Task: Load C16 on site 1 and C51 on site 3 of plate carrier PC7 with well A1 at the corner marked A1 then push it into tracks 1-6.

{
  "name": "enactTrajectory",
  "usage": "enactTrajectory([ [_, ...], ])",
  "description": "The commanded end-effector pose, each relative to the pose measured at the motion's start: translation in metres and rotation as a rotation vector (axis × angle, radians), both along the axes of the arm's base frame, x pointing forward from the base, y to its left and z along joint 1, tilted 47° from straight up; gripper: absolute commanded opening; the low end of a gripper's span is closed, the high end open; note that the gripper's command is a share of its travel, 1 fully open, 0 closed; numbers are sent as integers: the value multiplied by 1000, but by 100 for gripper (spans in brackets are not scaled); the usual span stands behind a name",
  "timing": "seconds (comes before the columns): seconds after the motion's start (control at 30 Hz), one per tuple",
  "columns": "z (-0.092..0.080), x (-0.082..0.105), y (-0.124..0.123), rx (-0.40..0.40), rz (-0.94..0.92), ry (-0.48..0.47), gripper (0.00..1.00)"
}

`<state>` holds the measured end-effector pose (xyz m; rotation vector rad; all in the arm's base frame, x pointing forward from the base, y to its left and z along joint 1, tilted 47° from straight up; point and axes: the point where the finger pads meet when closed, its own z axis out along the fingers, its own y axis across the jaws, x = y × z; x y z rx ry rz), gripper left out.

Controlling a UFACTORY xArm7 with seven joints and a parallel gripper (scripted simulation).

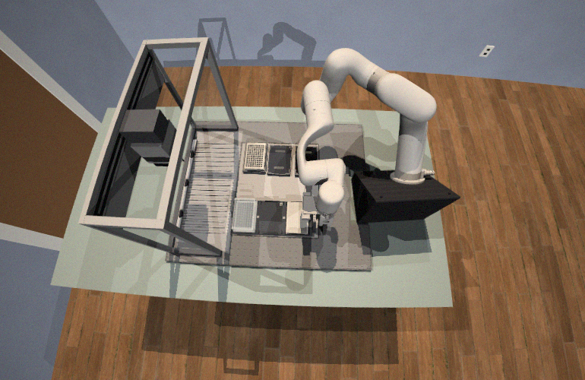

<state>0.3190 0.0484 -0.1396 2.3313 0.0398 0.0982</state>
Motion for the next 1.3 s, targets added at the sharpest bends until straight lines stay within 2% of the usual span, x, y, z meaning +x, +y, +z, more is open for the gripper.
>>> enactTrajectory([
  [0.0, -2, 1, 0, 3, 2, -1, 82],
  [1.27, -11, 3, -10, 3, 2, -1, 82],
])
